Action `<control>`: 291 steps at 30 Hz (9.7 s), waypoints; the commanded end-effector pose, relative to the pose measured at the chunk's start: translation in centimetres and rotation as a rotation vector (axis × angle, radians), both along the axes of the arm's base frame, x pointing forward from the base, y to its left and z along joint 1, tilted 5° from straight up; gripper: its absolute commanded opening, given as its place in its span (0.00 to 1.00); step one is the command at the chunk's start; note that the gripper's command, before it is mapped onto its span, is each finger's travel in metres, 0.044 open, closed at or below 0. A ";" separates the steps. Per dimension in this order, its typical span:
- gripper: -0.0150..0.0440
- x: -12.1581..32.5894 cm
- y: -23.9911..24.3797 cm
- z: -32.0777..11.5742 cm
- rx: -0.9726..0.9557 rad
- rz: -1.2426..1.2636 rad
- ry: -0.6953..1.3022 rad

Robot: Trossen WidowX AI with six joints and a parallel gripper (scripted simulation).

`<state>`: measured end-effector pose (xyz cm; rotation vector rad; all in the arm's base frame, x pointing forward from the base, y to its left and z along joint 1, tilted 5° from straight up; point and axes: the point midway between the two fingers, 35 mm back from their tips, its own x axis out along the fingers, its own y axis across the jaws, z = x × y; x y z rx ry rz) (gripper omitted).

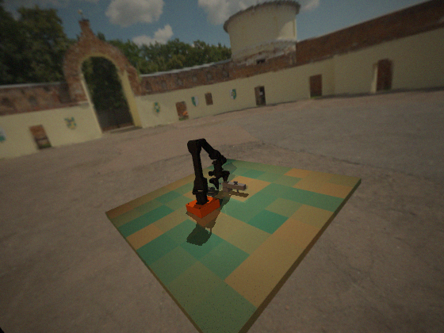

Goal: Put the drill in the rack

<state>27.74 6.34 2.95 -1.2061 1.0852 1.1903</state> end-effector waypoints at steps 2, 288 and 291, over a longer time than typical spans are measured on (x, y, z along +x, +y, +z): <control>1.00 -0.2 -0.2 -0.5 -0.004 0.005 0.006; 0.25 -4.4 9.5 4.5 0.006 0.005 0.009; 0.25 -5.0 9.6 4.4 0.006 0.005 0.010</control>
